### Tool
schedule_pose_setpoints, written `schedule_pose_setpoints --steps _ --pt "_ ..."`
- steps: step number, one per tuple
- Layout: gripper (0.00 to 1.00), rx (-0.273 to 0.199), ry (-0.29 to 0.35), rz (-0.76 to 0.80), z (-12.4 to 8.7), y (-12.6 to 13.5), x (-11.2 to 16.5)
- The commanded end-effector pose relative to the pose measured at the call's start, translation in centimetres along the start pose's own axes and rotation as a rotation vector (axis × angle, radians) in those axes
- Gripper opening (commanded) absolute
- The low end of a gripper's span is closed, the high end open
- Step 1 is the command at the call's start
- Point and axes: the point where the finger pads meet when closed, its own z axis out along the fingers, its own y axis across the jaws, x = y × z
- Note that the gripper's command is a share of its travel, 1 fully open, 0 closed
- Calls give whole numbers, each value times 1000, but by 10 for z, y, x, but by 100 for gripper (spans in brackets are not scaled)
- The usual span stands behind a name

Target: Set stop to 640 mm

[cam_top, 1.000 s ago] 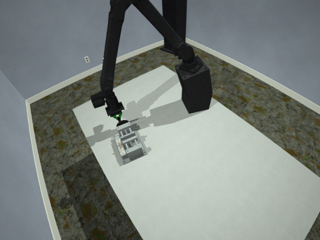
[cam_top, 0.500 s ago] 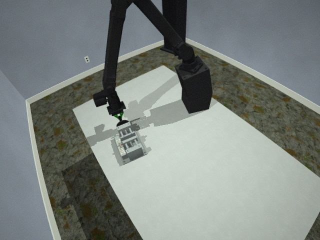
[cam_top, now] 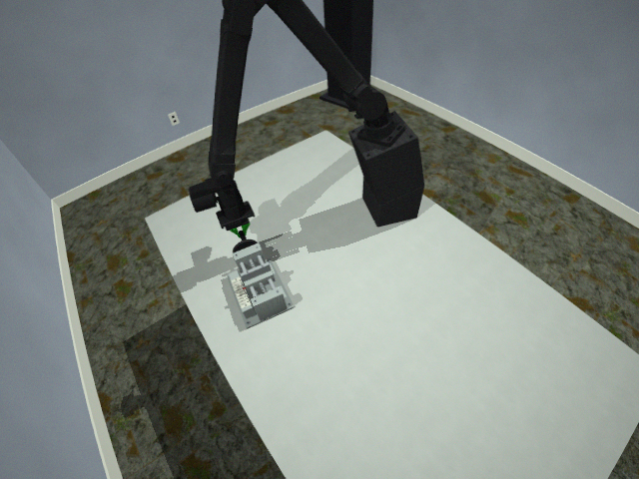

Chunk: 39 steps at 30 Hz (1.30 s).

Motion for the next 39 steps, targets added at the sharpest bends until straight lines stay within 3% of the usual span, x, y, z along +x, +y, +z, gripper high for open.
schedule_pose_setpoints --steps 1,7,39 --pt "6 -4 -6 3 -11 -7 -8" --pt "6 37 -2 2 5 -24 -6" --pt "6 37 -3 1 20 -40 -6"
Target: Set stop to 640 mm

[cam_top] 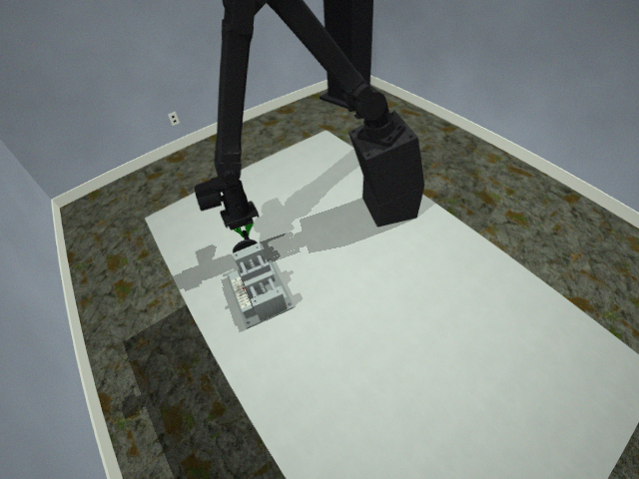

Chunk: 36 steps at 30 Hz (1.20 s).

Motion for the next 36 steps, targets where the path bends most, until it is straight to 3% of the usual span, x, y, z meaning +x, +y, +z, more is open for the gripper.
schedule_pose_setpoints --steps 1,13,26,31,36 --pt "6 68 -2 1 16 -31 -6" --pt "6 55 -4 1 20 -32 -6" --pt "6 77 -2 2 24 -40 -6" --pt "6 52 -5 7 25 -18 -7" --pt "6 51 -5 9 26 -14 -8"
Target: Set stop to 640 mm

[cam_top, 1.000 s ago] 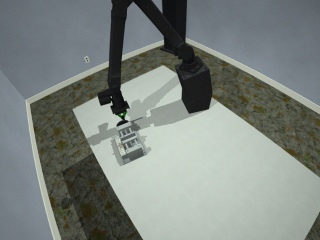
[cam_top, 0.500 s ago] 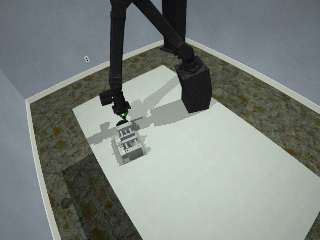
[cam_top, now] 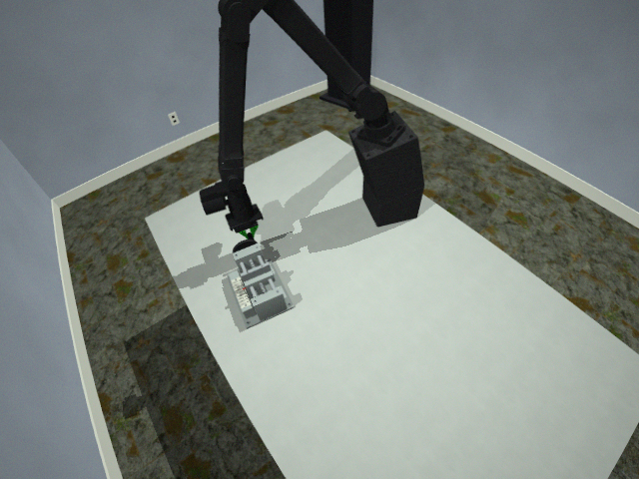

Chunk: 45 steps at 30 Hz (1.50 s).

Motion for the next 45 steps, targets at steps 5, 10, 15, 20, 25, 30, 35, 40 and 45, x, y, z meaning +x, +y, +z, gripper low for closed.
schedule_pose_setpoints --steps 5,10,15,20,25,30,35,40,45 --pt "6 33 -5 7 10 -8 -6" --pt "6 20 -6 7 6 4 -6" --pt "6 15 -5 7 2 9 -4" --pt "6 11 -5 7 -1 10 -4" --pt "6 11 -5 7 -1 10 -4" --pt "6 11 -5 7 -1 10 -4" --pt "53 15 -5 7 0 8 -4" --pt "53 20 -5 7 0 5 -4" --pt "53 20 -5 7 0 5 -4"
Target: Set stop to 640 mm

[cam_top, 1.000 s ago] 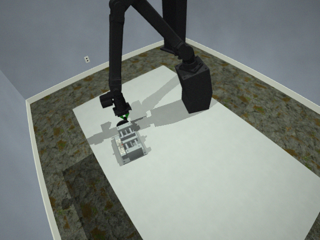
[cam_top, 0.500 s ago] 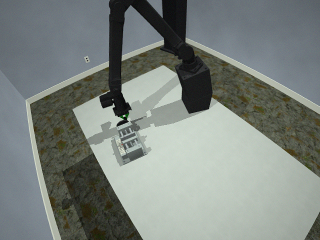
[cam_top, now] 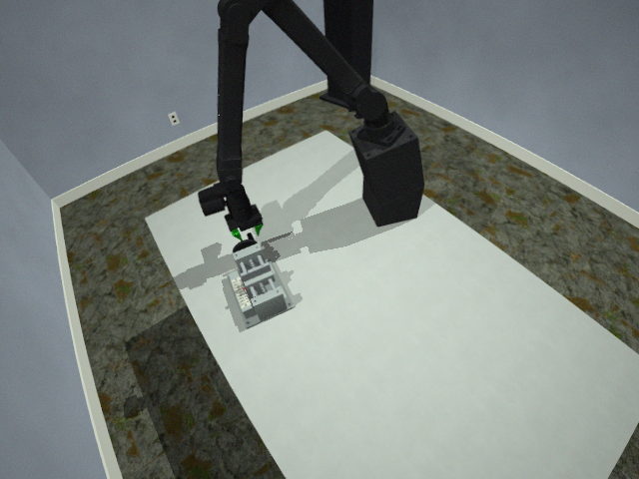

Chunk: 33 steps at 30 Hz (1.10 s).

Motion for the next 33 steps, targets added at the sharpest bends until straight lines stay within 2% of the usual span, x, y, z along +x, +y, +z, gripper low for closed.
schedule_pose_setpoints --steps 1,16,17,21,25,26,28,29,30,31,32,33 --pt "53 4 -6 8 -1 4 -4" --pt "53 1 -6 8 -3 5 -4" --pt "53 -17 -7 8 -12 10 -4" --pt "53 -13 -5 8 -35 5 0" --pt "53 -14 -4 2 -77 5 3" --pt "53 -35 -5 2 -91 17 3" --pt "53 -35 -5 2 -91 17 3" --pt "53 -49 -6 -3 -103 25 1" --pt "53 -21 -5 0 -104 9 2" --pt "53 -14 -4 2 -107 4 2" --pt "53 25 -2 2 -95 -6 3" --pt "53 25 -2 0 -96 -6 3"
